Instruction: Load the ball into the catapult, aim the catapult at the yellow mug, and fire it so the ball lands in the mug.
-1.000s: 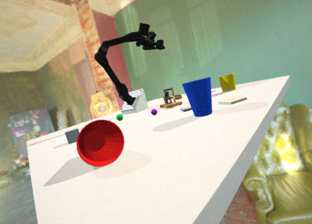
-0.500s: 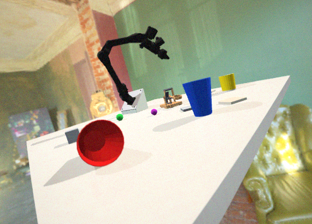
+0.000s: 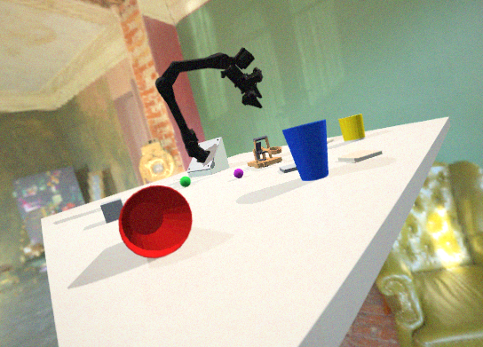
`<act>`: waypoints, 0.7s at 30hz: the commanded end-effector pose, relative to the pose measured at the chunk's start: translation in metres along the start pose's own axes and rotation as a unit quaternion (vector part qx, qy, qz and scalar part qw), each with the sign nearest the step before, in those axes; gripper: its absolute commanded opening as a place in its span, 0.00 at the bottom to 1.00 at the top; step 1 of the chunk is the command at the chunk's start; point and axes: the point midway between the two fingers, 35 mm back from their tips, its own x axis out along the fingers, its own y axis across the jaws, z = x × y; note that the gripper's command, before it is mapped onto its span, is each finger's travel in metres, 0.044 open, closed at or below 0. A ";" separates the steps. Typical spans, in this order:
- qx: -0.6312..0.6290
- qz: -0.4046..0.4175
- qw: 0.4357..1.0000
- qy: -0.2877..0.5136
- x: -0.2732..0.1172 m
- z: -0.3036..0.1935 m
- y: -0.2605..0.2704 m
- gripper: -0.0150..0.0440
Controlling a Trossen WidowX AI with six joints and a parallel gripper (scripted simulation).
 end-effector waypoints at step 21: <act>0.280 -0.260 0.922 0.054 0.016 -0.023 -0.130 1.00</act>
